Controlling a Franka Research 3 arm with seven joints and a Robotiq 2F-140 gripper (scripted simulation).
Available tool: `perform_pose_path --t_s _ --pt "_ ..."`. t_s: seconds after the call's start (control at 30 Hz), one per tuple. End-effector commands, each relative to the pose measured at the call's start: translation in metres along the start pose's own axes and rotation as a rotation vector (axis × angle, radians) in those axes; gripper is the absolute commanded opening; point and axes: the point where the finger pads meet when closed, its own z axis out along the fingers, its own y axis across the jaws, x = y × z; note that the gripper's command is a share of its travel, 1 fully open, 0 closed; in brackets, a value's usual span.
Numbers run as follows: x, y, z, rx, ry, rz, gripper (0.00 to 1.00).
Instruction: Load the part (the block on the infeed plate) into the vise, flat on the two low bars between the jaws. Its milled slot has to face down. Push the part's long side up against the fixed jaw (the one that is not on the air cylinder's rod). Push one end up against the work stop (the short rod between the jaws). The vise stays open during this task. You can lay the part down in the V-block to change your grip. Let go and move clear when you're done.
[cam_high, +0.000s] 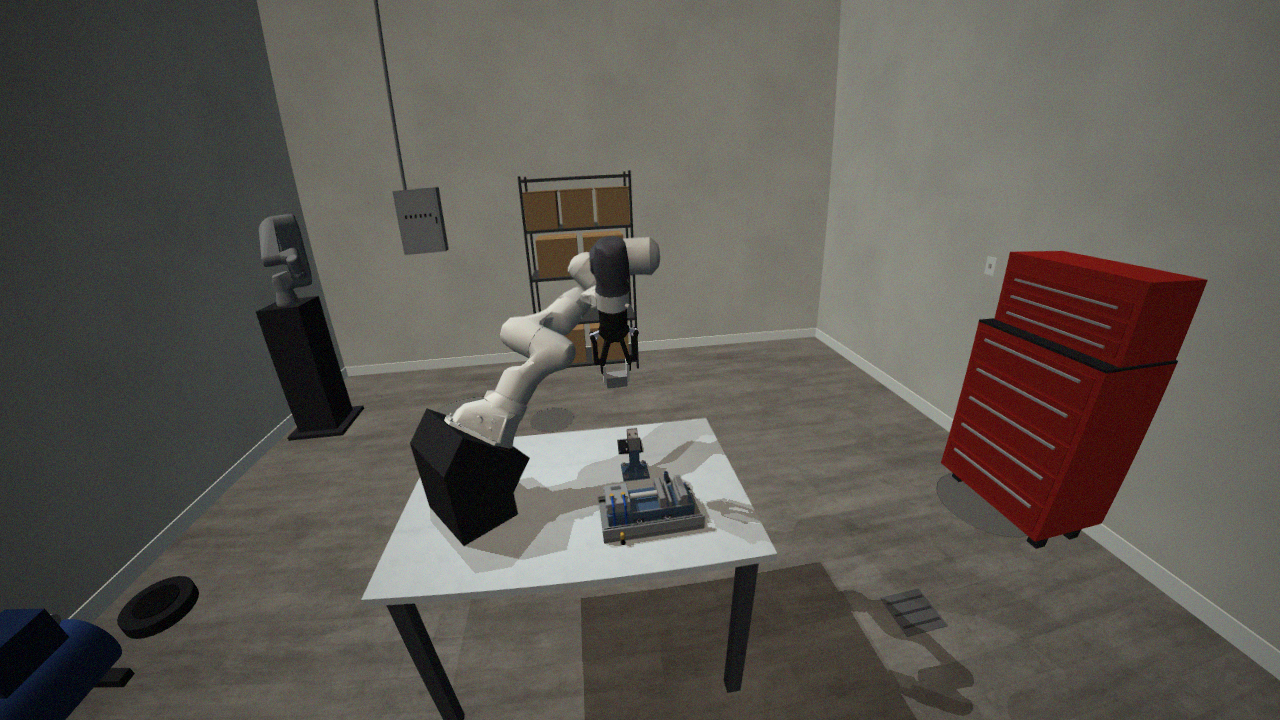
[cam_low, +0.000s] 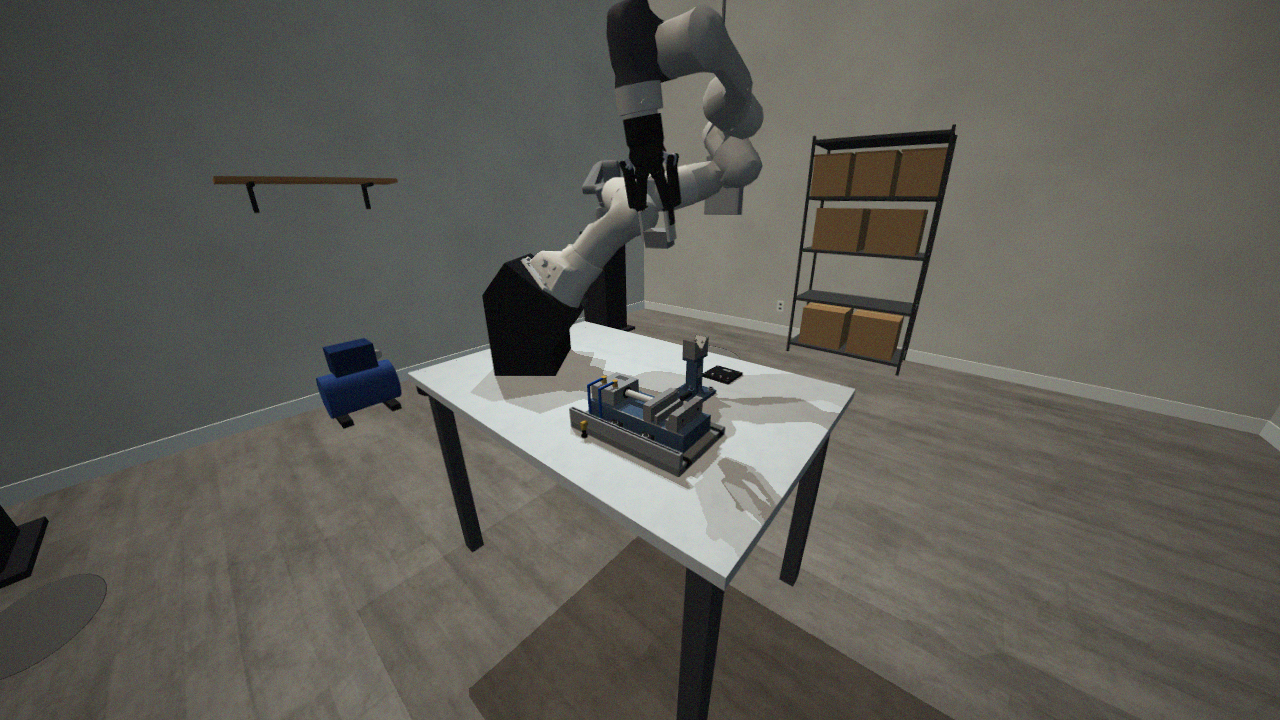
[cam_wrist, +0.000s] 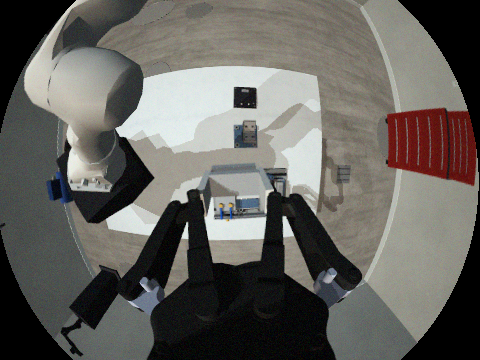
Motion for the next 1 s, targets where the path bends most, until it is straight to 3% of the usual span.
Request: perform_pose_path --t_s 0.0,0.53,0.97 --pt "-0.010 -0.006 0.000 0.004 -0.002 -0.061 0.00" --pt "-0.039 -0.033 0.017 -0.057 0.103 -0.154 0.00" --pt "-0.056 -0.056 0.038 -0.154 0.198 -0.286 0.00"
